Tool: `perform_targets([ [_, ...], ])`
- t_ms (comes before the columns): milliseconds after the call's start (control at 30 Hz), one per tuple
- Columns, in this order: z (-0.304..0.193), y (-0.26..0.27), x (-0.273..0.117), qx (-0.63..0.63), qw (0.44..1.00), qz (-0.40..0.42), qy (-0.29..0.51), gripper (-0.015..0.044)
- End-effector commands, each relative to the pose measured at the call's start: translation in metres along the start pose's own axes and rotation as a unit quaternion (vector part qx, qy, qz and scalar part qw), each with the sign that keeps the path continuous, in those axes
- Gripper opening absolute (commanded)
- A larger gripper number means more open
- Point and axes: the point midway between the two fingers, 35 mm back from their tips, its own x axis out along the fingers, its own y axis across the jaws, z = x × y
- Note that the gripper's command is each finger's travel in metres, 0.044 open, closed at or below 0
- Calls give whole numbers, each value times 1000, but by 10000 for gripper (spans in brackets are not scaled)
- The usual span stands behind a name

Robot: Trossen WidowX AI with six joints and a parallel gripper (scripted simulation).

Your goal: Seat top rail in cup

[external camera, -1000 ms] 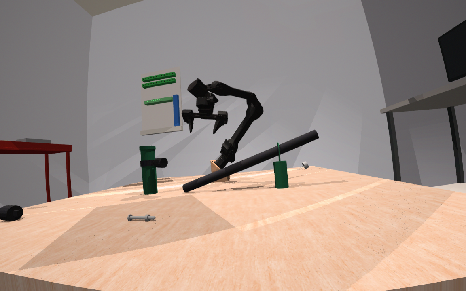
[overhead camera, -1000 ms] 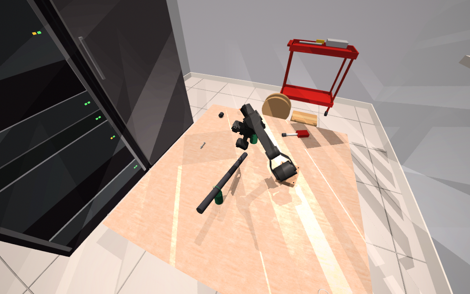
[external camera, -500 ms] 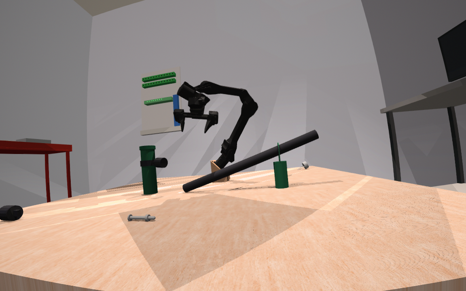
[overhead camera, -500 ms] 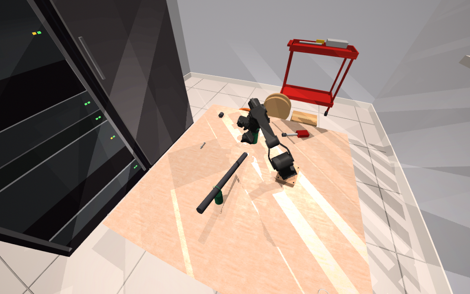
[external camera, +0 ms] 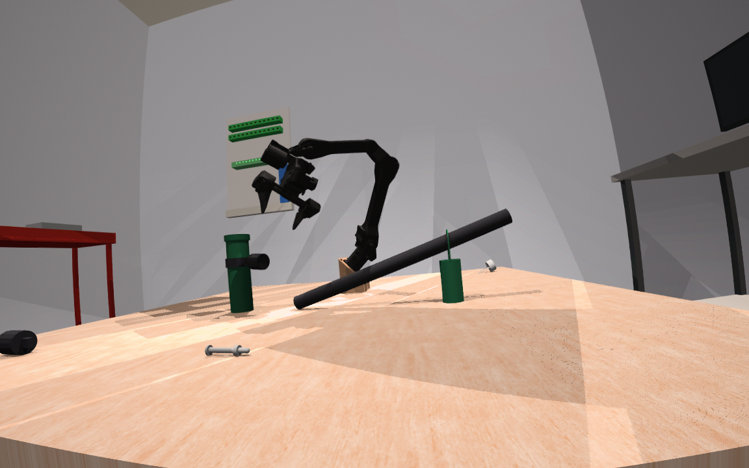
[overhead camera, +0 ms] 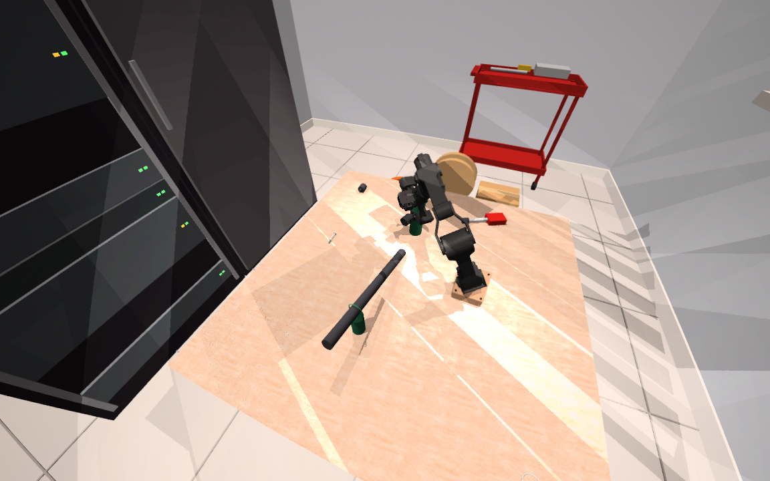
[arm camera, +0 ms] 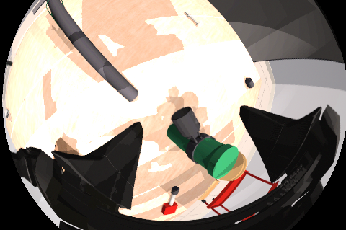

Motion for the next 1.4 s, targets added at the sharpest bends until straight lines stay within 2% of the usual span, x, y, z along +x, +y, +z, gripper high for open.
perform_targets([
  [0, -38, -17, 12, -167, 986, -3, 26, 440],
  [400, -38, -16, 14, -167, 986, -3, 26, 440],
  [667, -49, 7, 58, -167, 986, -3, 25, 440],
  [1367, -50, 6, 85, -167, 986, -4, 26, 440],
])
